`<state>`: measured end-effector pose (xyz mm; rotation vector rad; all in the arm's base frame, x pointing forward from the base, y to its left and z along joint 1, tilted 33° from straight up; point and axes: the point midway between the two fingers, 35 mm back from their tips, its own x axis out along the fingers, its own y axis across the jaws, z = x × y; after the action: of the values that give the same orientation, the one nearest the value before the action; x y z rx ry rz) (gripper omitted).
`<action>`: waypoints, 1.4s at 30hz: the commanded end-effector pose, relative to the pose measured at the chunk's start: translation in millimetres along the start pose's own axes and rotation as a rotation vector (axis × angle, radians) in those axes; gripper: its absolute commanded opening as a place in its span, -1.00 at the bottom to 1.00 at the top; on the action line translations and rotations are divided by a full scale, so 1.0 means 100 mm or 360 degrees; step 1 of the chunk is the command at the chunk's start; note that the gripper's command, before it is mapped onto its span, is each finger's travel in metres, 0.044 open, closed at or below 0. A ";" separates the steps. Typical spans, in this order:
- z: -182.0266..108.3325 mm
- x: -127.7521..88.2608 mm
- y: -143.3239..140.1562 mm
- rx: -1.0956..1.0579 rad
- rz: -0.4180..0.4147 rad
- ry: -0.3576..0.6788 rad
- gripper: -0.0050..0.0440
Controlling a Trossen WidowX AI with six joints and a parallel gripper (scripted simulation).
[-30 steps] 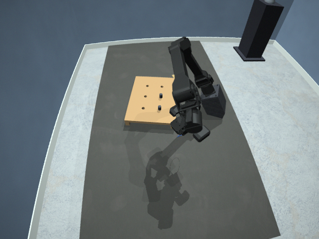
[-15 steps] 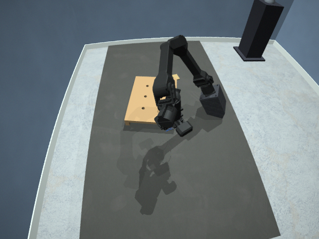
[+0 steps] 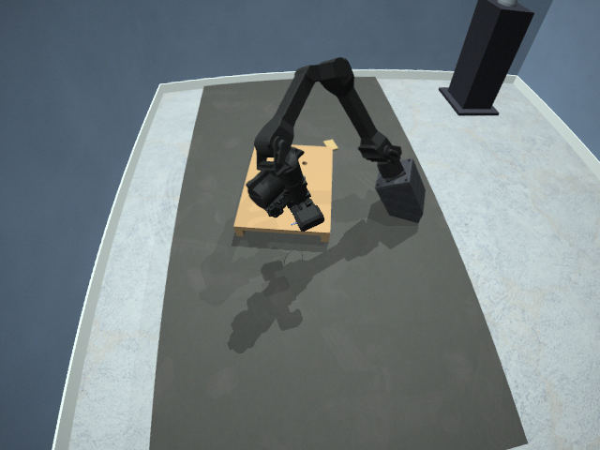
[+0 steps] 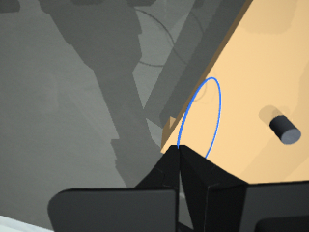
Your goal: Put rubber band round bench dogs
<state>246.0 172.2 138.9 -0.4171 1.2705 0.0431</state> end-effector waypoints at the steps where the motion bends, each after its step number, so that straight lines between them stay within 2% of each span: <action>1: 0.04 -0.06 -0.39 0.0096 0.0062 -0.0016 -1.00; 9: -0.06 -0.07 -1.04 0.0258 0.0124 -0.0028 -1.00; 11: -0.06 -0.07 -1.04 0.0258 0.0124 -0.0028 -1.00; 13: -0.10 -0.09 -1.19 0.0299 0.0135 -0.0039 -1.00; 26: -0.61 -0.24 -2.09 0.0558 0.0121 -0.0190 -1.00; 28: -0.61 -0.24 -2.09 0.0558 0.0121 -0.0190 -1.00; 36: -1.07 -0.40 -2.47 0.0698 0.0001 -0.0325 -1.00; 42: -1.26 -0.48 -2.57 0.0743 -0.0074 -0.0373 -1.00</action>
<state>194.3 -89.0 220.9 -0.0333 1.0410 -0.2226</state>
